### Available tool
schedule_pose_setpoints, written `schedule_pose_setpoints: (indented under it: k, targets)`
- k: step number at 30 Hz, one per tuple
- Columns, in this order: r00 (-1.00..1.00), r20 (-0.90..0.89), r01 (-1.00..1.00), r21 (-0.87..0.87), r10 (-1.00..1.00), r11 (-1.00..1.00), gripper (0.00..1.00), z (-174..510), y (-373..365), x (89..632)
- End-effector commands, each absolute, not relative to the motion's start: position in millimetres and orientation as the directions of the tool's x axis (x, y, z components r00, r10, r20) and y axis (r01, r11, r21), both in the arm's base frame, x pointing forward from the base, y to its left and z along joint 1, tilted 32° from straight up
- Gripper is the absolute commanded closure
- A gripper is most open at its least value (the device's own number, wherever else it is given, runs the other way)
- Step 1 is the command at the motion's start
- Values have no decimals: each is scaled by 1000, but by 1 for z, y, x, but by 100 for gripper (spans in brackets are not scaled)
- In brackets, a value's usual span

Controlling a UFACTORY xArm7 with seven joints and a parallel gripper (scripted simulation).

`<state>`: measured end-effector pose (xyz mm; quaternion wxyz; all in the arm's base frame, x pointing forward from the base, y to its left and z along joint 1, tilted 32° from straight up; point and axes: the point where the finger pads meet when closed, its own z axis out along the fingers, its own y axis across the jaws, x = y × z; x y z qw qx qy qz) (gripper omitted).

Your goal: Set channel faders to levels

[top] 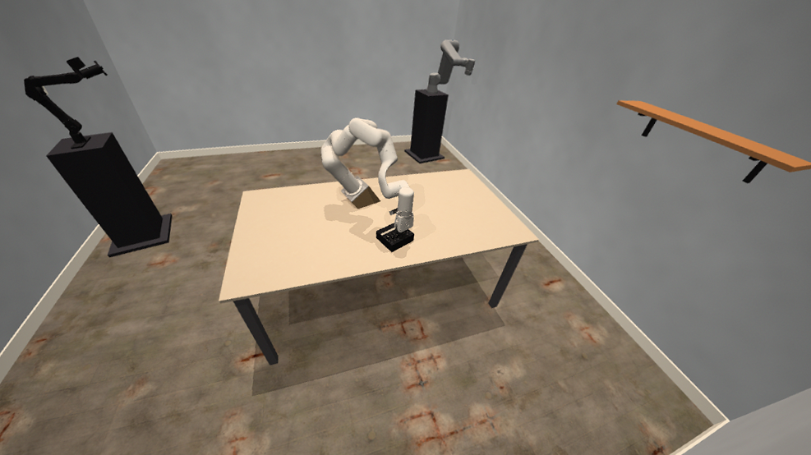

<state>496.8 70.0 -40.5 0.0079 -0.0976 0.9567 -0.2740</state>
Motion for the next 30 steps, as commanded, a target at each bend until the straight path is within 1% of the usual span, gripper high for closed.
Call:
schedule_pose_setpoints:
  k: [1,30]
  targets:
    - [-981,35,-183,-525,-193,831,100,-39,71,497]
    - [-981,35,-183,-525,-193,831,100,-39,69,486]
